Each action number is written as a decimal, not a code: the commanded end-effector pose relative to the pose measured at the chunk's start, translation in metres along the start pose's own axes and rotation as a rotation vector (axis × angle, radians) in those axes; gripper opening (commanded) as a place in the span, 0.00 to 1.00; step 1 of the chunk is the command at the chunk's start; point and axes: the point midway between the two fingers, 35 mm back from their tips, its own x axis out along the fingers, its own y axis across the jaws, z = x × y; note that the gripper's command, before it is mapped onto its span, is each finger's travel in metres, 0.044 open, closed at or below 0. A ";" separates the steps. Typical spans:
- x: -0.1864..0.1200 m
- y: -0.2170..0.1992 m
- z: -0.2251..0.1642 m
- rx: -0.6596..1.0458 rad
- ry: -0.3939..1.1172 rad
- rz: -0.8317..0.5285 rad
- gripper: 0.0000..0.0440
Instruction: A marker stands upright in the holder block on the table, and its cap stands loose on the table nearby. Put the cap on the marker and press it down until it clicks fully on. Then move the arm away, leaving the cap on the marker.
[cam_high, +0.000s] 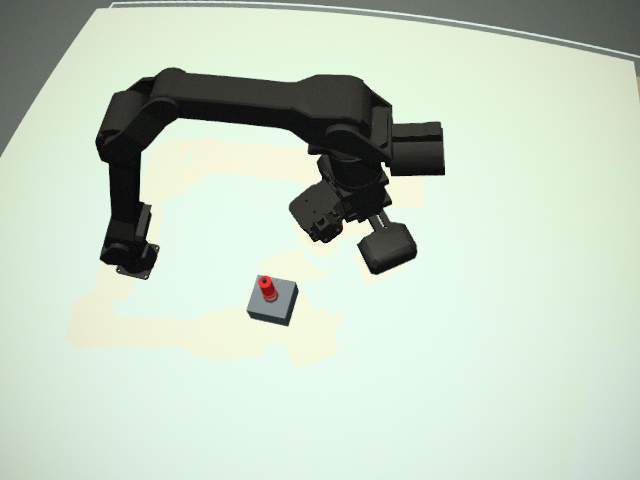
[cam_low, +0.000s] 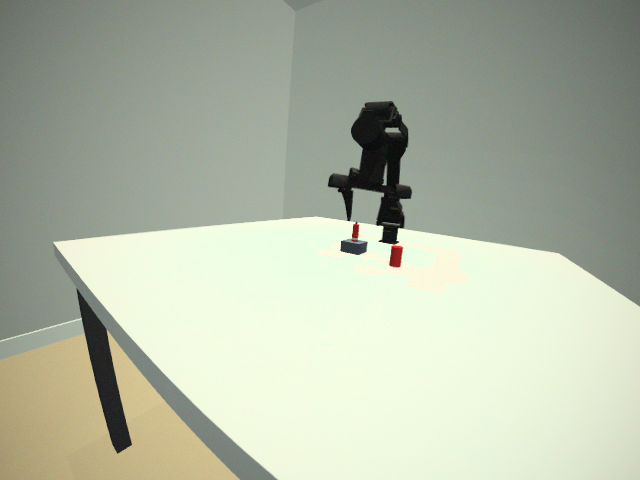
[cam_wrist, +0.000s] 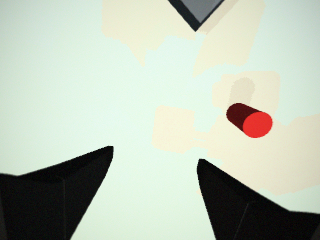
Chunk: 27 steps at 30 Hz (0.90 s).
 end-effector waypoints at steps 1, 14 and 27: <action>0.002 -0.010 0.000 0.000 -0.014 -0.028 0.74; 0.008 -0.044 0.004 -0.018 -0.074 -0.104 0.73; 0.017 -0.072 0.013 -0.049 -0.144 -0.156 0.72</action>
